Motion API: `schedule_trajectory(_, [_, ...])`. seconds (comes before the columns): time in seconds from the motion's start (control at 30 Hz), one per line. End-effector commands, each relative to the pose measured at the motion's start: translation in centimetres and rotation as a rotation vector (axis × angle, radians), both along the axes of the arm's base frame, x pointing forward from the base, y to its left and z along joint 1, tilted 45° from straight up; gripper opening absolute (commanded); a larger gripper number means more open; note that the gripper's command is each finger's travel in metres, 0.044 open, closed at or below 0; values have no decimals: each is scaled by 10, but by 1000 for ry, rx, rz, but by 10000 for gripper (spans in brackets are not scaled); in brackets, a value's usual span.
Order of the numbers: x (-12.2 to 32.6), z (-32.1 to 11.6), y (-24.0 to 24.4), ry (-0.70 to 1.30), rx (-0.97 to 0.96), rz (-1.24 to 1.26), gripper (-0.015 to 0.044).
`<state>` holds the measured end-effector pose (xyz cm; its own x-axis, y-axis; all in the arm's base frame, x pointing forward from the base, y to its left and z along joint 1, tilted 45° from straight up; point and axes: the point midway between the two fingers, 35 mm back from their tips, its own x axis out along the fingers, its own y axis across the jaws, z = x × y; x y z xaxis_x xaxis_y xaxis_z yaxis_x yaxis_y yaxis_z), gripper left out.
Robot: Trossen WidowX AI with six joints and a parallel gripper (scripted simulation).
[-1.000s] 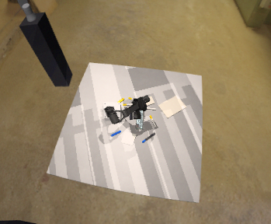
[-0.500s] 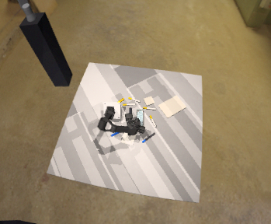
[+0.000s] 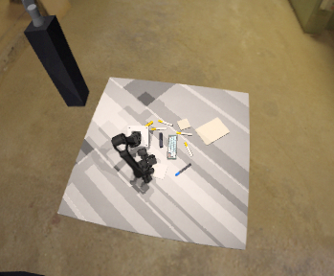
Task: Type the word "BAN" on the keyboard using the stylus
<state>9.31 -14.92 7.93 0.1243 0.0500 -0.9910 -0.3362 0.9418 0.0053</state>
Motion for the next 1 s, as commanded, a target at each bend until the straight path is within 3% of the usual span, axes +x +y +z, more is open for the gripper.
schedule_trajectory(0.0, [-15,8,-2,-101,-40,52,150])
schedule_trajectory(0.27, [-49,30,-8,-266,-289,179,150])
schedule_trajectory(0.53, [-76,50,-8,-247,-612,308,150])
schedule_trajectory(0.97, [-78,45,-13,-244,-619,311,150])
